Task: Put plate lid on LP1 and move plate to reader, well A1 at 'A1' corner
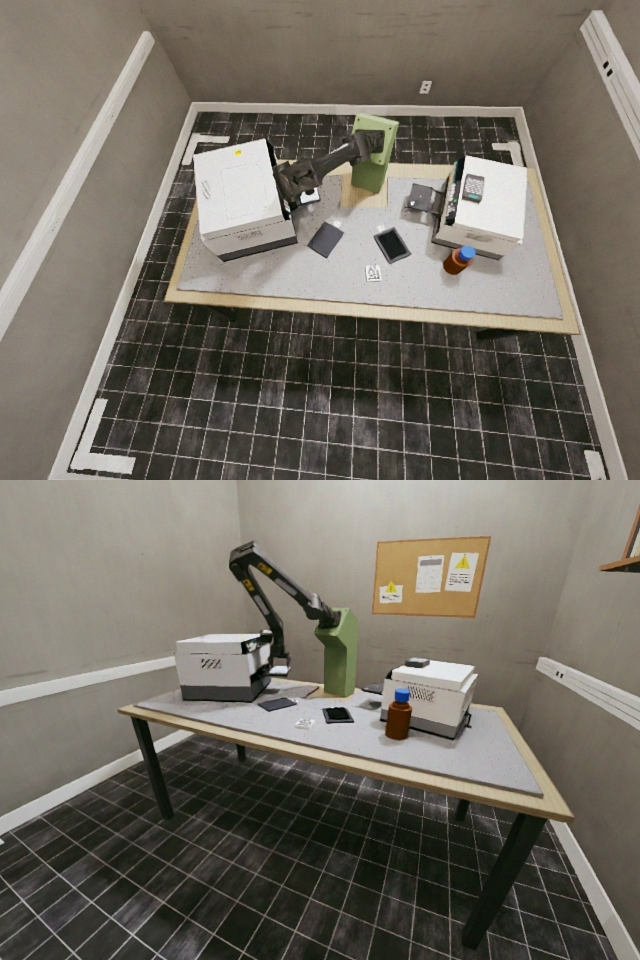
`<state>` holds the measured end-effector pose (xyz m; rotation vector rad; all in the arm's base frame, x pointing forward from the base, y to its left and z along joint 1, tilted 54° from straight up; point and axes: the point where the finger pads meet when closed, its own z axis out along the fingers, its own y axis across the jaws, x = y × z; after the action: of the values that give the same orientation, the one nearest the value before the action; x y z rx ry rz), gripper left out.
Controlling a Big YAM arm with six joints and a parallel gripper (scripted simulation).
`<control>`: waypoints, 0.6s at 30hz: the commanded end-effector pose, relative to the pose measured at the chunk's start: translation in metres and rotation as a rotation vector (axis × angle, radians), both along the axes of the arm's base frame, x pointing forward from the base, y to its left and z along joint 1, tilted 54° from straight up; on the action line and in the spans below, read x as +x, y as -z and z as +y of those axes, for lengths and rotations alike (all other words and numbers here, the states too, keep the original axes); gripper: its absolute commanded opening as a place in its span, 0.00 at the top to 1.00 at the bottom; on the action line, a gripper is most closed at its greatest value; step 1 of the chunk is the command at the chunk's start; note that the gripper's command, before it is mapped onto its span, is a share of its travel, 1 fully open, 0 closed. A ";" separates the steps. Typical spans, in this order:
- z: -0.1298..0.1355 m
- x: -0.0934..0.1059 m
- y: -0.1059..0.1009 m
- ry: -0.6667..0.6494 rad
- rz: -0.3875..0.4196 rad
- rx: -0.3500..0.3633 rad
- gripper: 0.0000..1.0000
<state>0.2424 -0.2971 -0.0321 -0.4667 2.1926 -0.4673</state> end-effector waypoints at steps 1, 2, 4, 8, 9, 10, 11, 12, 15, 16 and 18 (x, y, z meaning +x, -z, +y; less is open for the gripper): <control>0.008 0.003 0.005 -0.005 0.002 0.014 0.14; 0.008 0.003 0.005 -0.005 0.002 0.014 0.14; 0.008 0.003 0.005 -0.005 0.002 0.013 0.14; 0.006 0.004 0.005 -0.005 0.002 0.010 0.14; 0.006 0.004 0.005 -0.005 0.002 0.010 0.14; 0.006 0.004 0.005 -0.005 0.001 0.010 0.14; 0.006 0.004 0.005 -0.005 0.001 0.009 0.14; 0.005 0.005 0.005 -0.006 0.001 0.009 0.14; 0.004 0.005 0.005 -0.005 0.000 0.006 0.14; 0.004 0.005 0.004 -0.006 0.000 0.005 0.14; 0.003 0.006 0.004 -0.006 0.000 0.004 0.14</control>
<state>0.2435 -0.2965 -0.0341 -0.4649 2.1938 -0.4649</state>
